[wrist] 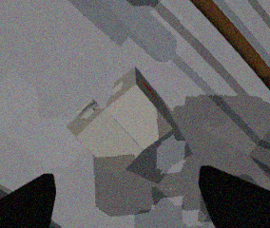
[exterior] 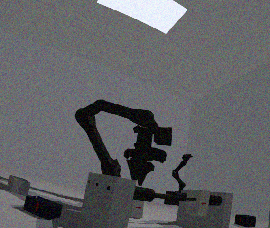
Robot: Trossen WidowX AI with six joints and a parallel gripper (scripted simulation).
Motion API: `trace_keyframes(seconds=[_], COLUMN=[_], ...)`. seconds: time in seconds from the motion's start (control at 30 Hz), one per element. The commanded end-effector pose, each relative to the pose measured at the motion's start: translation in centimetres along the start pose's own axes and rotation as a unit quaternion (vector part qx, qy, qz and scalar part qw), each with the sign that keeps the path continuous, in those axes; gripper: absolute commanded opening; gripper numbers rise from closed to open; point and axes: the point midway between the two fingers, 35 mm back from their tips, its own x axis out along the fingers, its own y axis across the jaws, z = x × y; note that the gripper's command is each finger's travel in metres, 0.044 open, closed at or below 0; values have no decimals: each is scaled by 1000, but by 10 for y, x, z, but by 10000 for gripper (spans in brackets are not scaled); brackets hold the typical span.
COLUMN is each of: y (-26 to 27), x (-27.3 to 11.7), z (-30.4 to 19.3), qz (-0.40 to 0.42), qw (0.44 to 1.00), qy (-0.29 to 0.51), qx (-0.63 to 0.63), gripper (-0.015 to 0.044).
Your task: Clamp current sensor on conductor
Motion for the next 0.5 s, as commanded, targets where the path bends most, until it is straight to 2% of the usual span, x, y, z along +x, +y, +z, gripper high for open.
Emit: trace_keyframes(seconds=[0.0, 0.47], y=[-10, -10], x=[-2, 8], z=[10, 11], qz=[60, 61], qw=[942, 940], qy=[11, 10], qx=[-329, -336], gripper=[320, 320])
